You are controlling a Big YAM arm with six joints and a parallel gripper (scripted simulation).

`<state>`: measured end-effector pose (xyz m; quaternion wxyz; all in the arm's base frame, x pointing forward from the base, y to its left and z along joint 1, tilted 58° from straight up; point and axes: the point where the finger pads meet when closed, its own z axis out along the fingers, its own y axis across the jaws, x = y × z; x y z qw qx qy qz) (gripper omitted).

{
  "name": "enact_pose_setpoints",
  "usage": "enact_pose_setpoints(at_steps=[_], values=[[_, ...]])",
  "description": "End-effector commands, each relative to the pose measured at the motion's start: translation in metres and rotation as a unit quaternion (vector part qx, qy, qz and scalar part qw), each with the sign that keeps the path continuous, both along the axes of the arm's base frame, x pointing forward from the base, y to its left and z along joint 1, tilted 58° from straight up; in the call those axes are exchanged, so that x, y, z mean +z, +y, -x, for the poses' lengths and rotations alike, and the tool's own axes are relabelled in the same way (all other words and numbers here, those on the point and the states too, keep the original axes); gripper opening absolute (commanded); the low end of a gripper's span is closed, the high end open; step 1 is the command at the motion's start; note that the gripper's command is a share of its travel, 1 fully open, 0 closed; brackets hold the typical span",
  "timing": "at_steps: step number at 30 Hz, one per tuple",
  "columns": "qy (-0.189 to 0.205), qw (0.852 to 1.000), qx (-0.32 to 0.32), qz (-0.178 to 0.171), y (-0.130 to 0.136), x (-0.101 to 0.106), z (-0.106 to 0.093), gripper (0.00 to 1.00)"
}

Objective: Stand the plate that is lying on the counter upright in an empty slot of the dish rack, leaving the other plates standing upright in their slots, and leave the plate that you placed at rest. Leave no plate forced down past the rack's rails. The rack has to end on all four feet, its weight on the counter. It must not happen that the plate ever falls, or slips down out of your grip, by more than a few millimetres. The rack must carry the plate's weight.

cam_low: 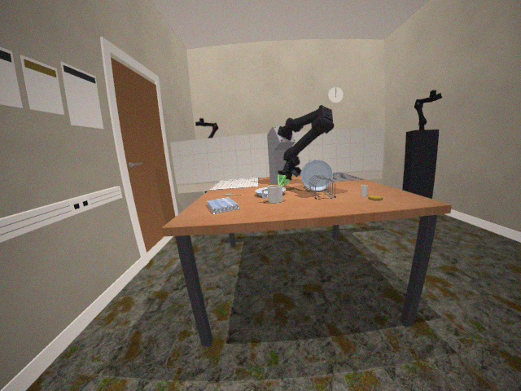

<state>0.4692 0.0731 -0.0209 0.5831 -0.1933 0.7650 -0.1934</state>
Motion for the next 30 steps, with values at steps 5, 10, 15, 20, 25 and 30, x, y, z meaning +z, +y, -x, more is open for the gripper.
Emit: enact_pose_setpoints(at_steps=[5,10,15,20,25,30], values=[[0.012,1.0,-0.004,0.007,-0.005,-0.012,-0.006,0.26],[0.012,1.0,0.003,0.007,0.001,-0.012,-0.007,0.26],[0.012,1.0,-0.003,0.007,-0.005,-0.013,-0.011,0.26],[0.012,1.0,-0.001,0.007,-0.003,-0.014,-0.013,0.26],[0.012,1.0,-0.003,0.007,-0.005,-0.014,-0.014,0.26],[0.012,1.0,-0.002,0.007,-0.004,-0.015,-0.016,0.26]])
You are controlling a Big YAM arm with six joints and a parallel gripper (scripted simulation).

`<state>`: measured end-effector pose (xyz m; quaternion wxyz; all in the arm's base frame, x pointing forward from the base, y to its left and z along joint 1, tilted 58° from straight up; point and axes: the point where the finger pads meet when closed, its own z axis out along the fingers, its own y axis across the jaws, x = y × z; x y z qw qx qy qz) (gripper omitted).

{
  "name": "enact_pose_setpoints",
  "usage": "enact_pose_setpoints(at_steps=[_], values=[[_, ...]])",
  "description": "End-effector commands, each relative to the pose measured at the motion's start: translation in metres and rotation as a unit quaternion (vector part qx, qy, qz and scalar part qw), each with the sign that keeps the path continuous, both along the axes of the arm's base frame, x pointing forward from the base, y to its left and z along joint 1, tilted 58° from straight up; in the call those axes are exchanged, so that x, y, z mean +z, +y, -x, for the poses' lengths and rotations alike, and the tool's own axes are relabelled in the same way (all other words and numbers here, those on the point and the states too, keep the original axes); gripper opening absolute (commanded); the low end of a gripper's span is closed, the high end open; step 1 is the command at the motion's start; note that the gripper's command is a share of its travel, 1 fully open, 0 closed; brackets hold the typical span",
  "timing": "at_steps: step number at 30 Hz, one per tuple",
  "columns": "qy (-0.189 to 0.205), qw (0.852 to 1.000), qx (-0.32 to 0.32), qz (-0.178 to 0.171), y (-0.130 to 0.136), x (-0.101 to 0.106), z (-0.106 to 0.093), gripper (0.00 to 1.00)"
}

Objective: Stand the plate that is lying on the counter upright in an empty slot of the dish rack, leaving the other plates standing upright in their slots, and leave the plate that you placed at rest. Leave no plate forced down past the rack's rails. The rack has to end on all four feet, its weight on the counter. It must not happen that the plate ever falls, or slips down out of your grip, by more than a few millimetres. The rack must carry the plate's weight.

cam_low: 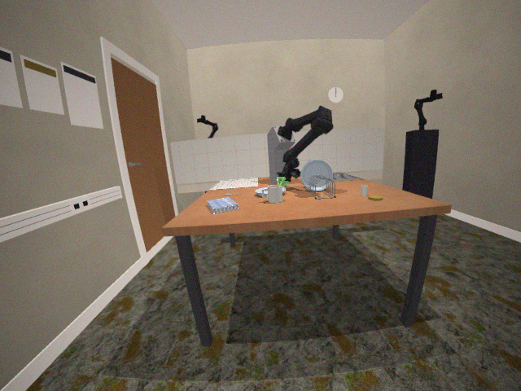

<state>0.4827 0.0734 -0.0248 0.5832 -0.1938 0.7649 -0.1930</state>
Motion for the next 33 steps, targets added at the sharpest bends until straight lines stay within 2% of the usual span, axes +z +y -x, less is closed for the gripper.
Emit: enact_pose_setpoints(at_steps=[1,33], values=[[0.012,1.0,-0.003,0.007,-0.0051,-0.0109,-0.0033,0.26],[0.012,1.0,-0.003,0.007,-0.0046,-0.0126,-0.0087,0.26]])
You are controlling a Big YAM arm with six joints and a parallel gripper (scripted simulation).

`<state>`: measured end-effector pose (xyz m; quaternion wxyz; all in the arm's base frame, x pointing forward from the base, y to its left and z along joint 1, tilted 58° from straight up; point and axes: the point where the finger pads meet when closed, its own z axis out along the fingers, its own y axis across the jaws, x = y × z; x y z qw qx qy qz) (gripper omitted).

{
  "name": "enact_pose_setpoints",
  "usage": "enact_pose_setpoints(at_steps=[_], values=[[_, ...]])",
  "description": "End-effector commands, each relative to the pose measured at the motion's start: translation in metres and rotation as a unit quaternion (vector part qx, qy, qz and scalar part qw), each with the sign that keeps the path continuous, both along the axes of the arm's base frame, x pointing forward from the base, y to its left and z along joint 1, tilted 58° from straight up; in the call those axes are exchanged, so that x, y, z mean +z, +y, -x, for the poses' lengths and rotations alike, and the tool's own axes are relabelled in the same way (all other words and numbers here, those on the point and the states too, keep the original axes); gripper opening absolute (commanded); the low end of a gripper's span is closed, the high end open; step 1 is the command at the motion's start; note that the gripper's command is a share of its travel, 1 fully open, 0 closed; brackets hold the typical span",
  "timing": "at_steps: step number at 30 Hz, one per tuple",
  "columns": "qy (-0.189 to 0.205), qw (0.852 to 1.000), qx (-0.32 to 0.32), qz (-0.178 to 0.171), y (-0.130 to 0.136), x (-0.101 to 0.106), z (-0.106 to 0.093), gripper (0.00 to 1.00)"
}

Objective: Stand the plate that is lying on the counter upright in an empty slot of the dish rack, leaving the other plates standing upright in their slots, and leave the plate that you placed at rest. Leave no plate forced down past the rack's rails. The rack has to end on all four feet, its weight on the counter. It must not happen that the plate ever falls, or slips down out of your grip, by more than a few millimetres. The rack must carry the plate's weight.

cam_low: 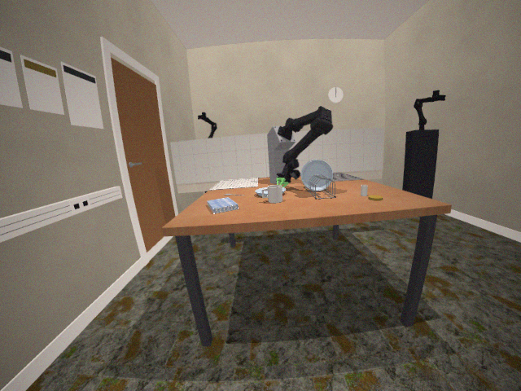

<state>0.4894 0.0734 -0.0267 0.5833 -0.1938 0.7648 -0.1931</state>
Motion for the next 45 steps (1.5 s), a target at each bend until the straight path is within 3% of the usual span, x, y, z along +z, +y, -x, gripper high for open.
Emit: enact_pose_setpoints(at_steps=[1,44,45], values=[[0.012,1.0,-0.003,0.007,-0.0047,-0.0107,-0.0022,0.26],[0.012,1.0,-0.003,0.007,-0.0045,-0.0108,-0.0023,0.26],[0.012,1.0,-0.003,0.007,-0.0045,-0.0108,-0.0023,0.0]])
